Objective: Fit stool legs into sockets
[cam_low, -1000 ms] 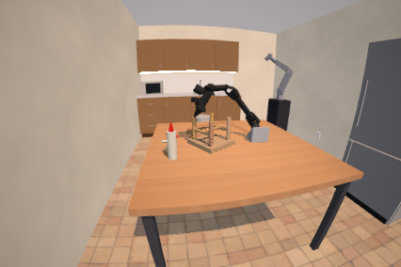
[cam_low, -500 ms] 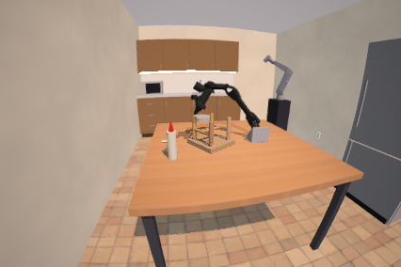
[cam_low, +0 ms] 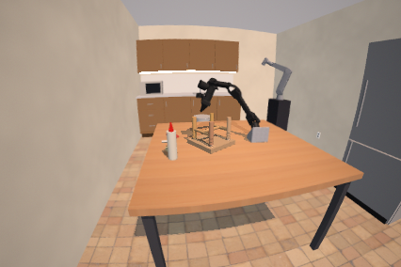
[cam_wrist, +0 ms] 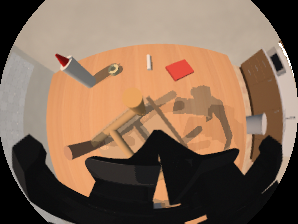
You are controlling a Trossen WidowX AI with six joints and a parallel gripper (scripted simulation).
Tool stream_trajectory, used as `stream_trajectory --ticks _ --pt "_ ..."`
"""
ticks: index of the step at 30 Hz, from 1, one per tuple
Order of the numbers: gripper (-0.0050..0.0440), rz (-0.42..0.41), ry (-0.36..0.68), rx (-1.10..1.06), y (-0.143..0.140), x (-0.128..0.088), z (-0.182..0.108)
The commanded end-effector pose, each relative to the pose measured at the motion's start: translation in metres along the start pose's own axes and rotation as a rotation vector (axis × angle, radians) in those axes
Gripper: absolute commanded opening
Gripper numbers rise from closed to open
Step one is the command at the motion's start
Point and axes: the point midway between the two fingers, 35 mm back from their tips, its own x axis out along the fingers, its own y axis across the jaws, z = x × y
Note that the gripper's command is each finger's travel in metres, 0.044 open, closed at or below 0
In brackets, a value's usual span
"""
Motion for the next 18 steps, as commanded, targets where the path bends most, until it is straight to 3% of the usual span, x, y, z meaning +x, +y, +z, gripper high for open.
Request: stream_trajectory --ticks 1,5,9,18 --pt "0.0000 -0.021 0.039 0.069 -0.029 -0.022 -0.023" --pt "0.0000 -0.036 0.067 0.078 -0.039 -0.029 -0.035" --pt "0.0000 -0.085 0.135 0.129 -0.072 -0.050 -0.069" --pt "0.0000 -0.089 0.139 0.133 -0.075 -0.051 -0.071"
